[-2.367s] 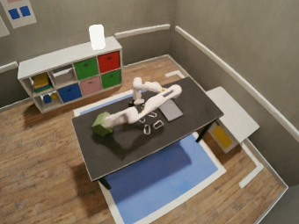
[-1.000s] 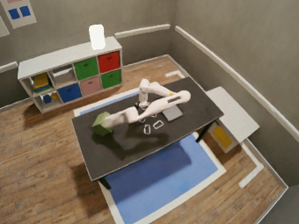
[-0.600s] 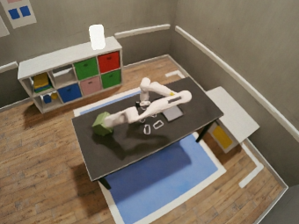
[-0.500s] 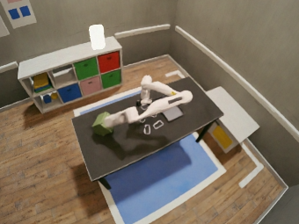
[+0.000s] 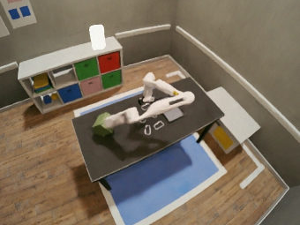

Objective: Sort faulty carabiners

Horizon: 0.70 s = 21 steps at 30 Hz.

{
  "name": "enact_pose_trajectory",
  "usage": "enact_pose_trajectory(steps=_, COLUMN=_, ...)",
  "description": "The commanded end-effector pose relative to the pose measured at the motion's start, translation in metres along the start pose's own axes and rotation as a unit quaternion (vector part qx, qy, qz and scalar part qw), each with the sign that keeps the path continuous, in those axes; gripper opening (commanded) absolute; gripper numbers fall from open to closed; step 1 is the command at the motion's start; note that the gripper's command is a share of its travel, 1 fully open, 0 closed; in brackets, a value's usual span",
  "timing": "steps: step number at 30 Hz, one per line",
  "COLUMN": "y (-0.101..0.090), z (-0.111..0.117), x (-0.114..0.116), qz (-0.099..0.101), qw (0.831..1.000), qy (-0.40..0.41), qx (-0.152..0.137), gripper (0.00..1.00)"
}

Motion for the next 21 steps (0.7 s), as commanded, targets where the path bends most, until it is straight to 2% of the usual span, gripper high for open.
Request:
enact_pose_trajectory(steps=1, y=-0.040, z=0.002, x=-0.020, qz=0.002, qw=1.000, qy=0.002, qx=-0.001, gripper=1.00)
enact_pose_trajectory(steps=15, y=-0.040, z=0.002, x=-0.020, qz=0.002, qw=1.000, qy=0.002, qx=-0.001, gripper=1.00)
enact_pose_trajectory(steps=16, y=-0.083, z=0.002, x=-0.041, qz=0.001, qw=1.000, qy=0.003, qx=-0.006, gripper=1.00)
enact_pose_trajectory(steps=21, y=-0.083, z=0.002, x=-0.041, qz=0.001, qw=1.000, qy=0.003, qx=-0.006, gripper=1.00)
Point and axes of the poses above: the point where the finger pads meet when closed, its own y axis out along the fingers, its own x axis across the jaws, z = x × y, the point moved 10 cm from there along -y, back along the fingers, and after that the axes turned 11 degrees about -y, right-handed, at the moved point
